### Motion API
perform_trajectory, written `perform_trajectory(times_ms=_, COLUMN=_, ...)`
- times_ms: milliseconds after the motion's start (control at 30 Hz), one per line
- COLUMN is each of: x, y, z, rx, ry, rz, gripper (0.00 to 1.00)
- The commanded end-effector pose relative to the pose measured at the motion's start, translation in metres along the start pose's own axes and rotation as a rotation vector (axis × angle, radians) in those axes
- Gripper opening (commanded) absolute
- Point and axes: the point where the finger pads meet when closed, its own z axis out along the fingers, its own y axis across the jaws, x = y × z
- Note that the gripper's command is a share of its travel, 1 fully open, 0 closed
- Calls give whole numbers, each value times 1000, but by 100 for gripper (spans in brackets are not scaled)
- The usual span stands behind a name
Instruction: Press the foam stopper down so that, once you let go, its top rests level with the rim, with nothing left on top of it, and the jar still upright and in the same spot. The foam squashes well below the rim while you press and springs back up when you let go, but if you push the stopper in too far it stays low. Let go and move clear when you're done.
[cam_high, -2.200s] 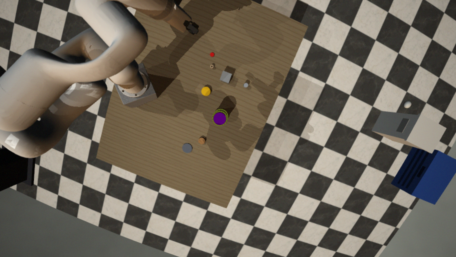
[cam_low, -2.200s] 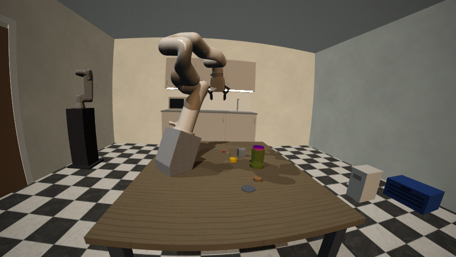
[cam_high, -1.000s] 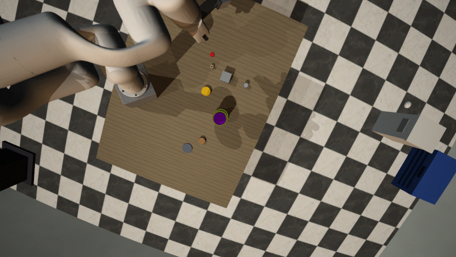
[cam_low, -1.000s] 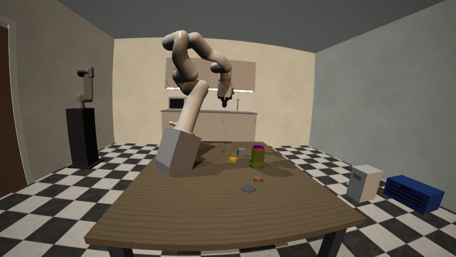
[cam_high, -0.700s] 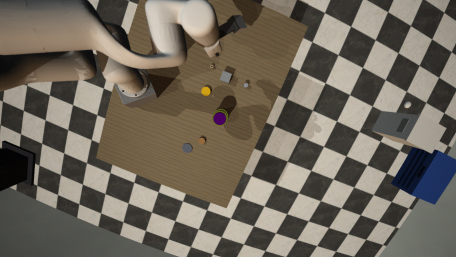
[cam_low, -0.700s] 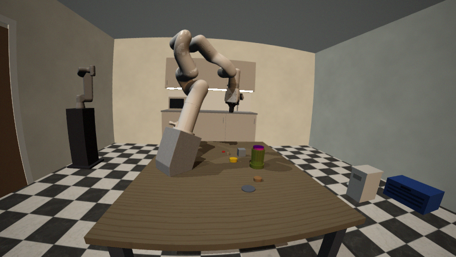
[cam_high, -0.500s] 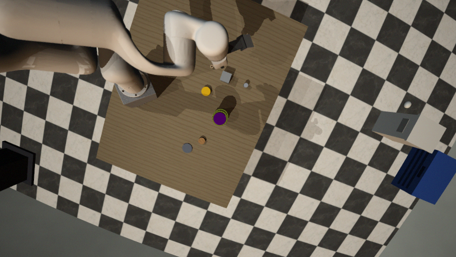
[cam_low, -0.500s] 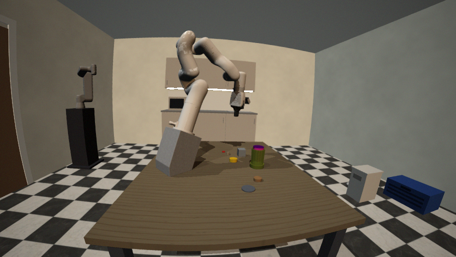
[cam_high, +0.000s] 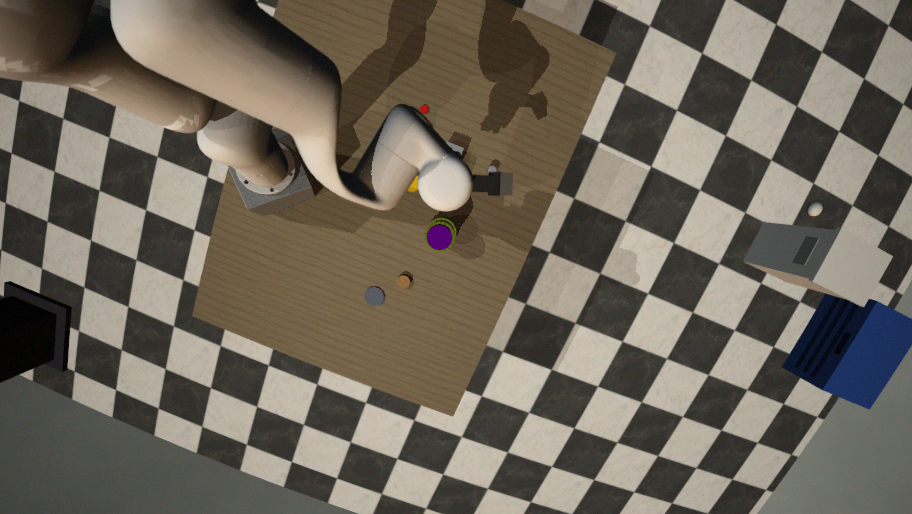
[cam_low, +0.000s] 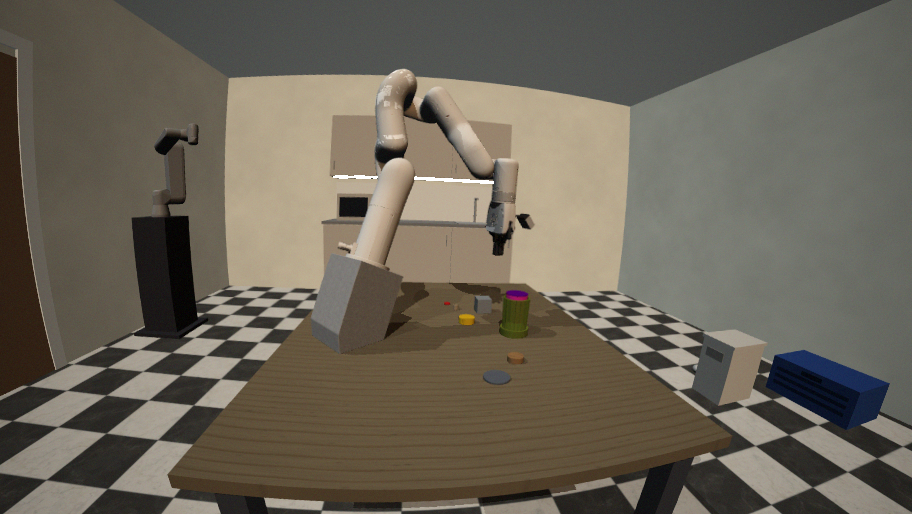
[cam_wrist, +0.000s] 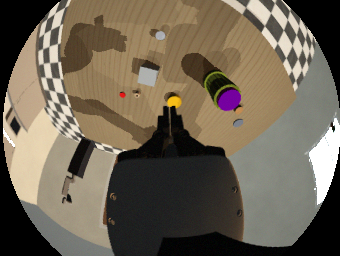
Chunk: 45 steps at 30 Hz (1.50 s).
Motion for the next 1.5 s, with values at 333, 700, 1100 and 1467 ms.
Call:
perform_trajectory(times_ms=333, x=-24, y=142, z=47, rx=-66, ry=18, rz=351, gripper=0)
perform_trajectory(times_ms=700, x=-27, y=147, z=49, rx=-70, ry=18, rz=364, gripper=0)
perform_trajectory(times_ms=1100, x=-27, y=147, z=49, rx=-70, ry=18, rz=364, gripper=0)
perform_trajectory(times_ms=1467, x=-27, y=147, z=49, rx=-70, ry=18, rz=364, gripper=0)
